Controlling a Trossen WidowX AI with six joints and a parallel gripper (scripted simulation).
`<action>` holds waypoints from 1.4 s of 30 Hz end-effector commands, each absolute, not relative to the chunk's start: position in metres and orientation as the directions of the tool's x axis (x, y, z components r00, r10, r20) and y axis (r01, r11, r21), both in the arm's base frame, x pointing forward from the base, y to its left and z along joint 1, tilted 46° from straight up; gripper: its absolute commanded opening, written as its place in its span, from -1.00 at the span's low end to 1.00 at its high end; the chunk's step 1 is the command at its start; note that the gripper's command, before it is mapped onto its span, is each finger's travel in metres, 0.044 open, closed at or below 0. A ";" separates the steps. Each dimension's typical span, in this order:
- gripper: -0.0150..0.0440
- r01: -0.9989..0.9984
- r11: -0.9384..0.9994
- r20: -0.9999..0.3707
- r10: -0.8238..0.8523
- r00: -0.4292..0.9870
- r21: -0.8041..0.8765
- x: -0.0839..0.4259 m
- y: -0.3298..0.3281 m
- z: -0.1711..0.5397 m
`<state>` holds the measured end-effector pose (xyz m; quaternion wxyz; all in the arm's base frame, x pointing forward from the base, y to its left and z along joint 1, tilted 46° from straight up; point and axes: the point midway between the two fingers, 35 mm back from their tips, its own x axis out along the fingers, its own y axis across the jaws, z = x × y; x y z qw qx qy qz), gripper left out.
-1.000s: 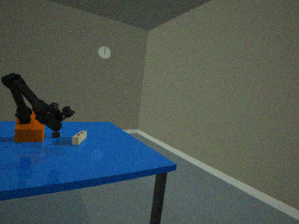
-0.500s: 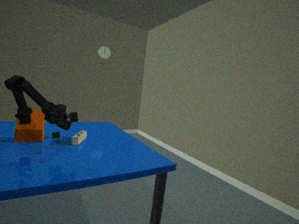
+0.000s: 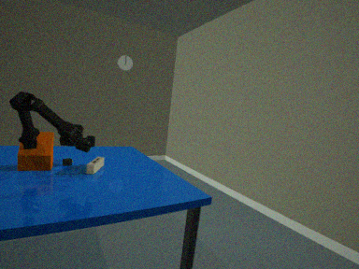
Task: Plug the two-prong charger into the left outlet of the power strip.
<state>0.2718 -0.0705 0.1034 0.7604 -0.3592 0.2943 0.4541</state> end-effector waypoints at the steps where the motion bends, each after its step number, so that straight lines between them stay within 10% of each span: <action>1: 1.00 -0.916 0.358 -0.812 0.471 0.345 -0.182 0.269 -0.064 0.087; 22: 1.00 -0.810 0.557 -0.952 0.307 -0.006 0.184 0.252 -0.035 0.019; 42: 1.00 -0.623 0.765 -0.968 0.002 -0.249 0.162 0.228 -0.020 -0.028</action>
